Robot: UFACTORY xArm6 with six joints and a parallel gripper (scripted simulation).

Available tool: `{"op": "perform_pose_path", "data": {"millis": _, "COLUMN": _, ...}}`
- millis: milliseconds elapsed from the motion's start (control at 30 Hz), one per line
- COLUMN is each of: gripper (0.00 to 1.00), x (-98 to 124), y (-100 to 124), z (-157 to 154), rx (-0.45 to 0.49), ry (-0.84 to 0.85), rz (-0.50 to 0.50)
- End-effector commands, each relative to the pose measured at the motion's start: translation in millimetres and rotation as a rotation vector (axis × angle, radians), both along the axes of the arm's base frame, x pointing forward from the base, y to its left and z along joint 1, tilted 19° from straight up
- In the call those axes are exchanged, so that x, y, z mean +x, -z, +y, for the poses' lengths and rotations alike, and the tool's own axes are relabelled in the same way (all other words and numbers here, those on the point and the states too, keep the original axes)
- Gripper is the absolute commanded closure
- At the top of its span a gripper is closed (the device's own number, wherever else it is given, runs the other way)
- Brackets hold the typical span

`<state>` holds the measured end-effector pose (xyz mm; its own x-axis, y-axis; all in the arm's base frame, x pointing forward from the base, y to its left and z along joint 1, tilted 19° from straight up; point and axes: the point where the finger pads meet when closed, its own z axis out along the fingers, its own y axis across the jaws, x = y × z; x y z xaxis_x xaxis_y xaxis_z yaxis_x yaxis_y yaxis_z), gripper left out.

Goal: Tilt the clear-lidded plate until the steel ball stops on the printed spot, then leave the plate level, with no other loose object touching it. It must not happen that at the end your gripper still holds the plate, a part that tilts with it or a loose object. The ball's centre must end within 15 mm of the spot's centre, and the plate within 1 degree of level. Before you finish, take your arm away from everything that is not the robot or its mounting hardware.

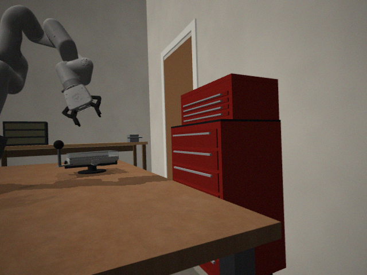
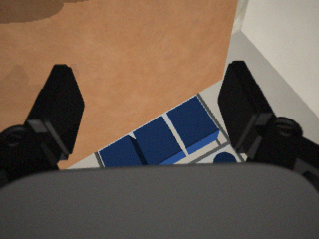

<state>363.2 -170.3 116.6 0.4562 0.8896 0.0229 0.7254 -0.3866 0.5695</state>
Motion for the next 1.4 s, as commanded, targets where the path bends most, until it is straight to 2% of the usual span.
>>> {"op": "perform_pose_path", "data": {"millis": 0, "gripper": 0.00, "x": -11, "y": 7, "z": 3, "rx": 0.067, "ry": 0.100, "rz": 0.007}}
{"op": "perform_pose_path", "data": {"millis": 133, "gripper": 0.00, "x": -13, "y": 9, "z": 4, "rx": 0.081, "ry": 0.120, "rz": 0.008}}
{"op": "perform_pose_path", "data": {"millis": 167, "gripper": 0.00, "x": -19, "y": 12, "z": 6, "rx": 0.115, "ry": 0.172, "rz": 0.013}}
{"op": "perform_pose_path", "data": {"millis": 633, "gripper": 0.00, "x": -47, "y": 30, "z": 21, "rx": 0.293, "ry": 0.443, "rz": 0.034}}
{"op": "perform_pose_path", "data": {"millis": 733, "gripper": 0.00, "x": -48, "y": 30, "z": 22, "rx": 0.298, "ry": 0.451, "rz": 0.035}}
{"op": "perform_pose_path", "data": {"millis": 1367, "gripper": 0.00, "x": -76, "y": 46, "z": 50, "rx": 0.527, "ry": 0.815, "rz": 0.063}}
